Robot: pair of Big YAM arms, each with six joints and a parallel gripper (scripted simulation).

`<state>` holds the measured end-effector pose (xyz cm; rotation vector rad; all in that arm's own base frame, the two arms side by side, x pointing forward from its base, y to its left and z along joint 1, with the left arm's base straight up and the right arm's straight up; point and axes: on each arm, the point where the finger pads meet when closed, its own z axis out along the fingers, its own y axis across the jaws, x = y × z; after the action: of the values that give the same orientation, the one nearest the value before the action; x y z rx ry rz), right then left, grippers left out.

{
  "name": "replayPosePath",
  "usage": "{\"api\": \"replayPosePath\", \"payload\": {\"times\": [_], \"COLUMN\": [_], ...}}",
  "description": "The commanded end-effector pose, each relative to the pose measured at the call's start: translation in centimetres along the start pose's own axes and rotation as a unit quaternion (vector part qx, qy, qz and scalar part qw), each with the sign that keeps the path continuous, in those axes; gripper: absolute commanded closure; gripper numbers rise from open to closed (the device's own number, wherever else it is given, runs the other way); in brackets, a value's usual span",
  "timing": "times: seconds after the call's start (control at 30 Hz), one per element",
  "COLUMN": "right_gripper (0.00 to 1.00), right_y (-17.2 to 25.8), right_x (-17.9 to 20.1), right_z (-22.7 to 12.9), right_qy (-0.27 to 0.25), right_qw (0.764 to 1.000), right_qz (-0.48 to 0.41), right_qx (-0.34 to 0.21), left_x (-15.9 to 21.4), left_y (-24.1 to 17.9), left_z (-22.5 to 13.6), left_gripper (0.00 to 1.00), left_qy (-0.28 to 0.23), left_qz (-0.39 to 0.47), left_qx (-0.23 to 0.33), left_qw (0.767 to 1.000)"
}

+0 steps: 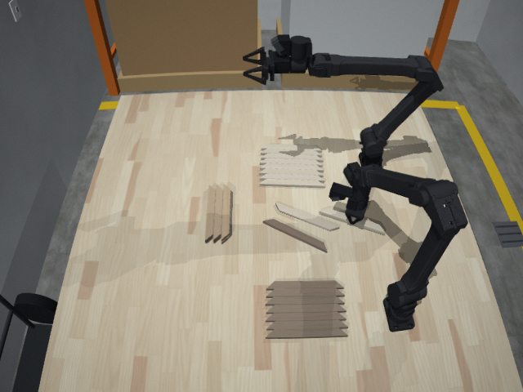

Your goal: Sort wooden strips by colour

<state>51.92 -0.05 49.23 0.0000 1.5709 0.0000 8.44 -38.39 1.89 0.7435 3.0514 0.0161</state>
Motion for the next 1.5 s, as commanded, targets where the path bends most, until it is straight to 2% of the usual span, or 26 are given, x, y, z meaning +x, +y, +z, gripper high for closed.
{"api": "replayPosePath", "payload": {"times": [0.0, 0.37, 0.67, 0.7, 1.2, 1.27, 1.4, 1.47], "right_gripper": [0.0, 0.0, 0.0, 0.0, 0.0, 0.0, 0.0, 0.0], "right_y": [-0.9, -0.9, -0.9, -0.9, -0.9, -0.9, -0.8, -0.8], "right_x": [-3.7, -3.7, -3.7, -3.7, -3.4, -3.4, -3.3, -3.3], "right_z": [0.3, 0.3, 0.3, 0.3, 0.3, 0.3, 0.3, 0.3], "right_qy": [-0.034, -0.034, -0.034, -0.034, -0.03, -0.03, -0.029, -0.028], "right_qw": [0.999, 0.999, 0.999, 0.999, 0.999, 1.0, 1.0, 1.0], "right_qz": [0.007, 0.007, 0.007, 0.007, 0.007, 0.007, 0.007, 0.007], "right_qx": [0.009, 0.009, 0.009, 0.009, 0.009, 0.009, 0.009, 0.009], "left_x": [-1.1, -0.6, -1.1, -0.7, -0.7, -2.4, -2.4, -2.3], "left_y": [-0.5, 0.4, -0.6, 0.0, 0.1, -1.8, -1.8, -1.8], "left_z": [0.0, 1.2, 0.9, 1.0, 1.0, -2.0, -2.6, -1.4], "left_gripper": [1.0, 1.0, 1.0, 0.6, 0.6, 0.6, 0.6, 0.6], "left_qy": [-0.007, -0.001, -0.008, 0.0, 0.0, -0.023, -0.024, -0.017], "left_qz": [-0.007, -0.013, -0.008, -0.01, -0.01, -0.01, -0.01, -0.01], "left_qx": [0.01, 0.003, 0.011, 0.002, 0.001, 0.028, 0.029, 0.021], "left_qw": [1.0, 1.0, 1.0, 1.0, 1.0, 0.999, 0.999, 1.0]}}
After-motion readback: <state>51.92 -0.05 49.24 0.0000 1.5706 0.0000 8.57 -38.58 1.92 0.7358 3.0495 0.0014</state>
